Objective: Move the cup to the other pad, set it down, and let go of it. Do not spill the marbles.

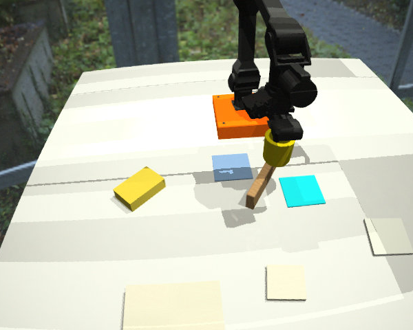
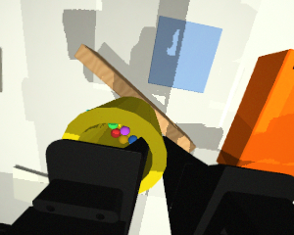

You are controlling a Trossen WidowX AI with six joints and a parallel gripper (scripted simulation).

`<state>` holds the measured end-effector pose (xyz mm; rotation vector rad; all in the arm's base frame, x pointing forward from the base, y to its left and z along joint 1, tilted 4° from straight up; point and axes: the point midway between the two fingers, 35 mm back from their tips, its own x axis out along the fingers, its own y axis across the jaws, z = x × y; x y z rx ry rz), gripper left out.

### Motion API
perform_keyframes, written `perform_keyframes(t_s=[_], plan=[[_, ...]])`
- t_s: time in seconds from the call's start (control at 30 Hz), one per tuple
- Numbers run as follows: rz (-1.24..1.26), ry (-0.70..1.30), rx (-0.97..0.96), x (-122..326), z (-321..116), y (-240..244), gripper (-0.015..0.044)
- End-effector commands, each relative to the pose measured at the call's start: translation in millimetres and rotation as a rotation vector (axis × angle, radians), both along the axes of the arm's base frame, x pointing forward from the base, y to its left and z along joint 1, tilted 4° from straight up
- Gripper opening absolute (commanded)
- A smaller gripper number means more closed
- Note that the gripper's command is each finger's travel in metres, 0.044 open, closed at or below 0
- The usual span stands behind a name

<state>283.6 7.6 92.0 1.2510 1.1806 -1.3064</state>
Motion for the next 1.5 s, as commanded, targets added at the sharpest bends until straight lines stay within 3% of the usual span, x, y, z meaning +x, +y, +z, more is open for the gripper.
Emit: perform_keyframes(t_s=[0.0, 0.97, 1.47], plan=[[-0.003, -0.001, 0.004, 8, 0, 10, 0.0], [-0.003, -0.004, 0.009, 47, 2, 61, 0.0], [-0.003, -0.004, 0.009, 47, -14, 61, 0.0]])
